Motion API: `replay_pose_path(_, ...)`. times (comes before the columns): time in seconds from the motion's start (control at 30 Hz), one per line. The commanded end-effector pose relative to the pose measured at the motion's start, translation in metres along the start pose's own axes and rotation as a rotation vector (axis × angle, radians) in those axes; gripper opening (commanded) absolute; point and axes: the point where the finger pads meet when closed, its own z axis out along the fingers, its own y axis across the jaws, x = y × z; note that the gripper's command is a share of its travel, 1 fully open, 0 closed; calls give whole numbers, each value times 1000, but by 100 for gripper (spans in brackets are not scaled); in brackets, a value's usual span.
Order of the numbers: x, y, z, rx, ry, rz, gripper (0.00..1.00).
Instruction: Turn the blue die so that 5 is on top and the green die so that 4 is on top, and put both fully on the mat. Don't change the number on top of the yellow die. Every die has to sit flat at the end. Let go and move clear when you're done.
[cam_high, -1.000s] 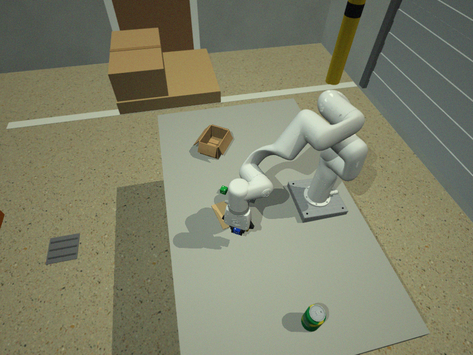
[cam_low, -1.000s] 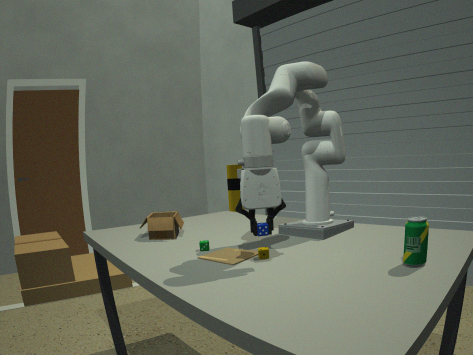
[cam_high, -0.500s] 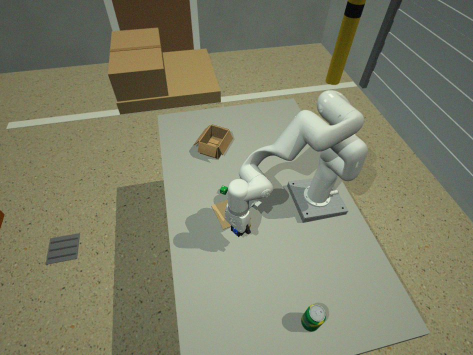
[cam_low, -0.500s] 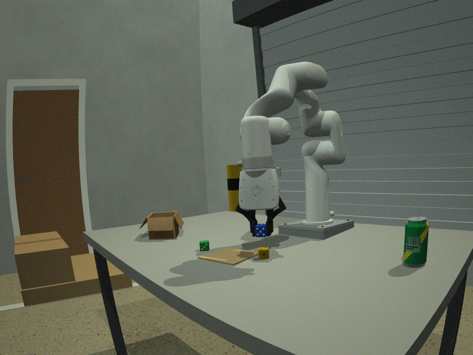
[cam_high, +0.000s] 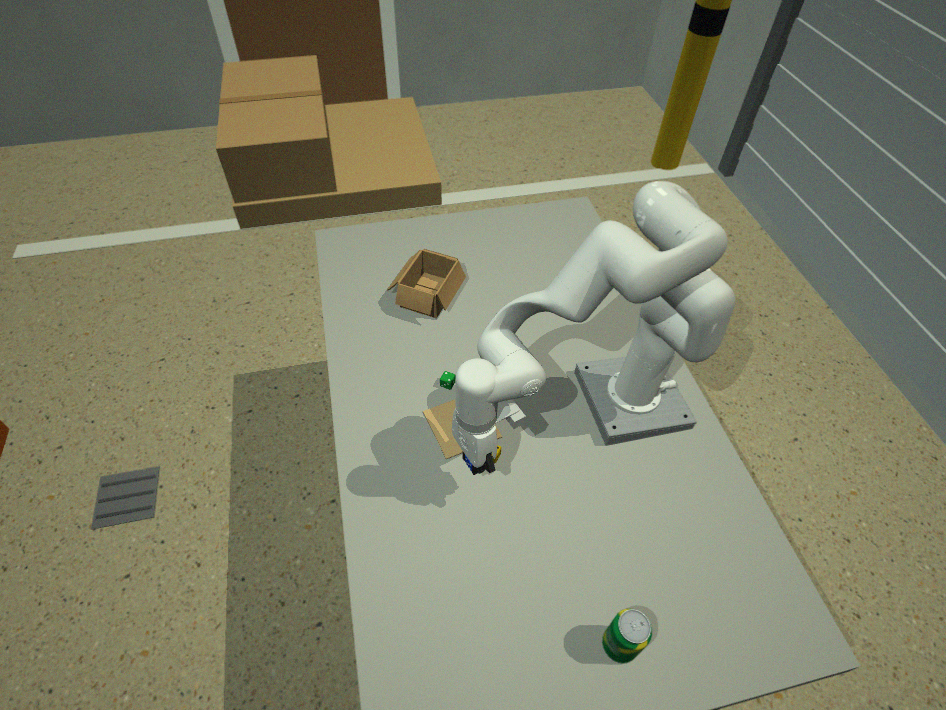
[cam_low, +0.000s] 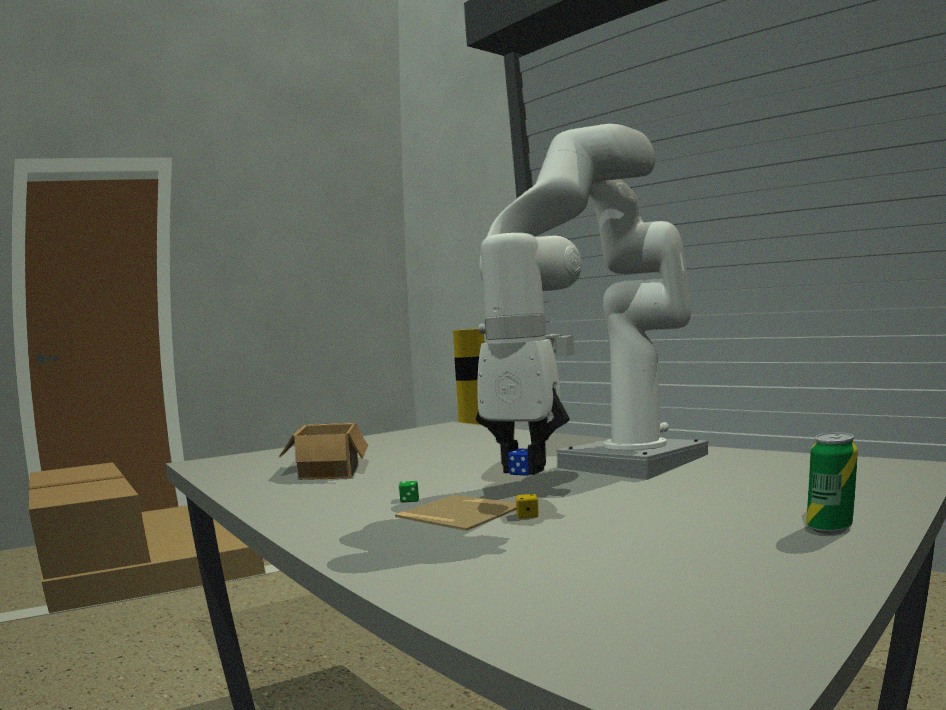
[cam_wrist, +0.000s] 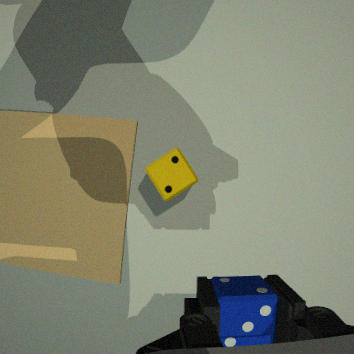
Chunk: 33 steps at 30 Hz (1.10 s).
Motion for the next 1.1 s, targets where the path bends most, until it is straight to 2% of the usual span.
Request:
replay_pose_path(0.0,-1,0,-1,0,-7,4,27)
replay_pose_path(0.17,-1,0,-1,0,-60,4,27)
replay_pose_path(0.3,-1,0,0,1,-164,3,27)
replay_pose_path(0.37,-1,0,0,1,-164,3,27)
replay_pose_path(0.53,0,0,1,1,-349,3,27)
replay_pose_path(0.57,0,0,1,1,-358,3,27)
replay_pose_path(0.6,1,0,0,2,-399,3,27)
replay_pose_path(0.63,1,0,0,2,-403,3,27)
replay_pose_path(0.7,1,0,1,2,-476,2,27)
replay_pose_path(0.73,1,0,1,2,-490,2,27)
replay_pose_path(0.77,1,0,1,2,-528,2,27)
replay_pose_path(0.8,2,0,1,2,-535,2,27)
replay_pose_path(0.87,1,0,1,3,-605,2,27)
replay_pose_path(0.97,1,0,1,3,-621,2,27)
replay_pose_path(1.07,2,0,2,3,-739,1,27)
